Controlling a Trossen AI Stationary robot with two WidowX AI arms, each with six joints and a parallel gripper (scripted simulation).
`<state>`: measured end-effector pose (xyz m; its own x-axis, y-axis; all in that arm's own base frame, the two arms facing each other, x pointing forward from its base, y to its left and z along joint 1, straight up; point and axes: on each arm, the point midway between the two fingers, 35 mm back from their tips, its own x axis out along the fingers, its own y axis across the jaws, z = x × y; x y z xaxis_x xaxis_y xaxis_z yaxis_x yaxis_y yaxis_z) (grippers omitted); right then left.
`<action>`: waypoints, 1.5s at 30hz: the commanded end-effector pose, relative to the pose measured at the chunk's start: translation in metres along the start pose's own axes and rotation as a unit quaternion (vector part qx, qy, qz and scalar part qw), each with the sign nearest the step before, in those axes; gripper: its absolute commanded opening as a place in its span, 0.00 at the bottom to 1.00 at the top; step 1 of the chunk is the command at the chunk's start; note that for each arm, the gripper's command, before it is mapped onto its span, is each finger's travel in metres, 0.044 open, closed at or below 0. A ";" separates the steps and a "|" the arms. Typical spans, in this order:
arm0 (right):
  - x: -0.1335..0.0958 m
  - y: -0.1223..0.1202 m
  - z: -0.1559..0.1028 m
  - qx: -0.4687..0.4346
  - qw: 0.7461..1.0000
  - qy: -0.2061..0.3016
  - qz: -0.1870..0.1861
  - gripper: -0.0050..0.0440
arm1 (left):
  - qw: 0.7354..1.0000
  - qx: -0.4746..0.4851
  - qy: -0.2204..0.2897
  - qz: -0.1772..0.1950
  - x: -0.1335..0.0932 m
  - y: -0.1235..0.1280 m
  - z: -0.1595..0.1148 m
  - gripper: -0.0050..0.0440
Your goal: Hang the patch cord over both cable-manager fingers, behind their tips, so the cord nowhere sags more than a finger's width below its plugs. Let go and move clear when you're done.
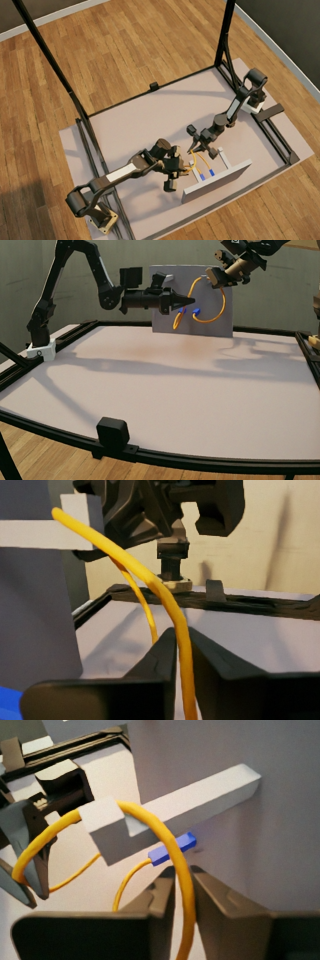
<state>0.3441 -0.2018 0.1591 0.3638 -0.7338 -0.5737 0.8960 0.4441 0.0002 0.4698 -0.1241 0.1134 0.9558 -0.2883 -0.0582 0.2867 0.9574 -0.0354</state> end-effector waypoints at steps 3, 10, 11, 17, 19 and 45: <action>-0.004 0.001 0.008 0.007 1.000 -0.008 0.005 0.18 | 1.000 -0.010 -0.023 -0.008 0.003 -0.008 0.022 0.15; -0.004 0.001 0.008 0.007 1.000 -0.008 0.005 0.18 | 0.999 -0.021 -0.023 -0.015 0.004 -0.016 0.025 0.15; -0.004 0.001 0.008 0.007 1.000 -0.008 0.005 0.18 | 0.999 -0.021 -0.023 -0.015 0.004 -0.016 0.025 0.15; -0.004 0.001 0.008 0.007 1.000 -0.008 0.005 0.18 | 0.999 -0.024 -0.021 -0.016 0.005 -0.018 0.026 0.15; -0.004 0.001 0.008 0.007 1.000 -0.008 0.005 0.18 | 0.999 -0.024 -0.019 -0.016 0.006 -0.017 0.027 0.15; -0.004 0.001 0.008 0.007 1.000 -0.008 0.005 0.18 | 1.000 -0.024 0.000 -0.003 0.015 -0.014 0.033 0.15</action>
<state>0.3441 -0.2018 0.1591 0.3637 -0.7338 -0.5738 0.8960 0.4441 0.0000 0.4791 -0.1396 0.1223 0.9497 -0.2952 -0.1046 0.2878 0.9543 -0.0800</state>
